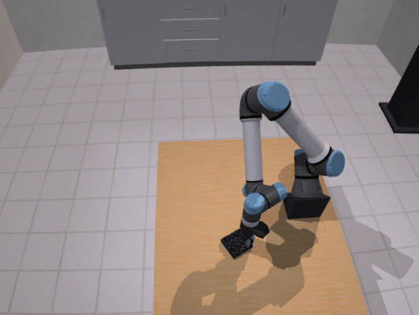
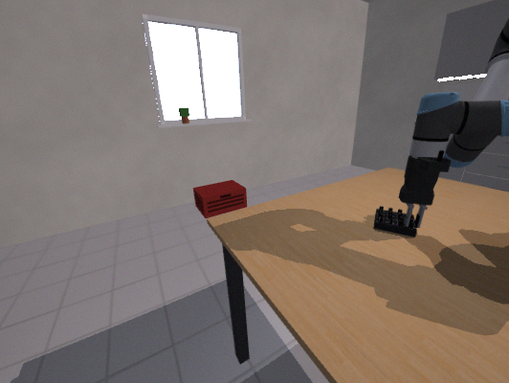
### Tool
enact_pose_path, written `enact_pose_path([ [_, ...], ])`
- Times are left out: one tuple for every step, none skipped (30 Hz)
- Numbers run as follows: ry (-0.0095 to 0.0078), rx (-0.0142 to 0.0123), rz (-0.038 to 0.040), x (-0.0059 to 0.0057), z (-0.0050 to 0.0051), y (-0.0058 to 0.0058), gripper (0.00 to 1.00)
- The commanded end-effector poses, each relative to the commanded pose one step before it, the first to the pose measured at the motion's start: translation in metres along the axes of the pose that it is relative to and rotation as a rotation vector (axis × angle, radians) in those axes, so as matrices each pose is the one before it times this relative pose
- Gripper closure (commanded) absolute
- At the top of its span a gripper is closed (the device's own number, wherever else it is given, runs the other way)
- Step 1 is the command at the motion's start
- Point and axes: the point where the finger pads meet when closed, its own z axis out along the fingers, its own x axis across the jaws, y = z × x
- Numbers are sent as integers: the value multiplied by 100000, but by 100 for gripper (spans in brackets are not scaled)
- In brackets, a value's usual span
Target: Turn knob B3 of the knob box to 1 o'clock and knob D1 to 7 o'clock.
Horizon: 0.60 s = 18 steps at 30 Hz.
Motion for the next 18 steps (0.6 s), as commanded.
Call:
enact_pose_path([
  [110, -24, 34, 30, -36, 10, 54],
  [0, 0, 0, 0, 0, 0, 54],
  [0, 0, 0, 0, 0, 0, 54],
  [0, 0, 0, 0, -3, 0, 54],
  [0, 0, 0, 0, -16, 0, 54],
  [0, 0, 0, 0, 0, 0, 54],
  [0, 0, 0, 0, 0, 0, 54],
  [0, 0, 0, 0, -41, 0, 54],
  [0, 0, 0, 1, -72, 0, 54],
  [0, 0, 0, 0, -108, 0, 54],
  [0, 0, 0, 0, -146, 0, 54],
  [0, 0, 0, 0, -182, 0, 54],
  [0, 1, 0, 1, -216, 0, 54],
  [0, 0, 0, 0, -246, 0, 54],
  [0, 1, 0, 1, -269, 0, 54],
  [0, 1, 0, 1, -286, 0, 54],
  [0, 0, 0, -1, -295, 0, 54],
  [1, 1, 0, 1, -296, 0, 54],
])
